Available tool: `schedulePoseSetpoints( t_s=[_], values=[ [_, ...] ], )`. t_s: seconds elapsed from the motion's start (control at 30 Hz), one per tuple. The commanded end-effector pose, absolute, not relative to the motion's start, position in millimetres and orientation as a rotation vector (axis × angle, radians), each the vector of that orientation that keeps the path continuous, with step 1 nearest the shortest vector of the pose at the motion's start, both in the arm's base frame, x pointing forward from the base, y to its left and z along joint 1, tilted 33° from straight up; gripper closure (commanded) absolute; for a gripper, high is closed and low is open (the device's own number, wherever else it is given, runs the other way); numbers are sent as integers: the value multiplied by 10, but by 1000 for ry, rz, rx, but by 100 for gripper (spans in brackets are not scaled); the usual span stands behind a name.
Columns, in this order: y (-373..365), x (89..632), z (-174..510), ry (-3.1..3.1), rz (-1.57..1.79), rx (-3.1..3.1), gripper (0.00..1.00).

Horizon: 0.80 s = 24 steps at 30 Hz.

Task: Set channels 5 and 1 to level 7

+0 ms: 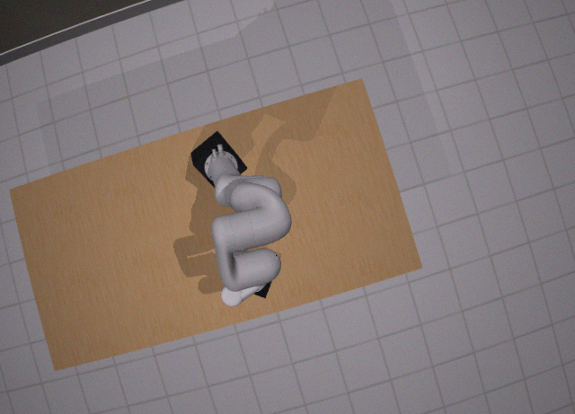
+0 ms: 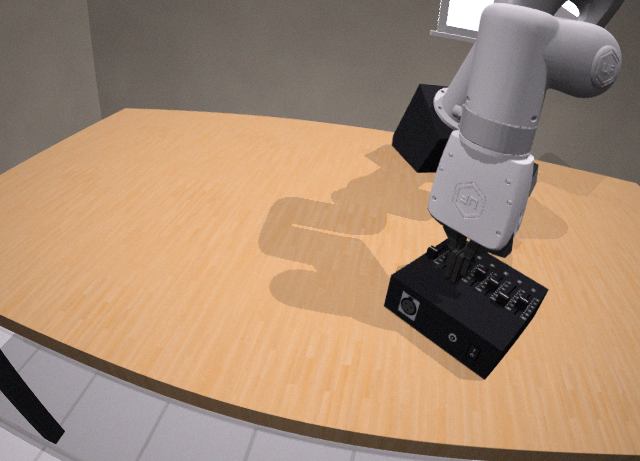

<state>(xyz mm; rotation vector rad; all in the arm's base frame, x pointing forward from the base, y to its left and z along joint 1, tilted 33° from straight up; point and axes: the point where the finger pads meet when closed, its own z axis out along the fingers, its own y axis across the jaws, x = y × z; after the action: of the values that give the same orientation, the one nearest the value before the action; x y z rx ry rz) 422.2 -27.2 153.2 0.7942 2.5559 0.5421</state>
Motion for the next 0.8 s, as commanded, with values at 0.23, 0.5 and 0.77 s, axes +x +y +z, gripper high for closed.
schedulePoseSetpoints(
  t_s=[0.23,0.5,0.77],
  values=[
    [-278,4228,1542,2553,542,794,100],
    [-289,4242,1547,2553,542,794,100],
    [-311,4270,1557,2553,542,794,100]
  ],
)
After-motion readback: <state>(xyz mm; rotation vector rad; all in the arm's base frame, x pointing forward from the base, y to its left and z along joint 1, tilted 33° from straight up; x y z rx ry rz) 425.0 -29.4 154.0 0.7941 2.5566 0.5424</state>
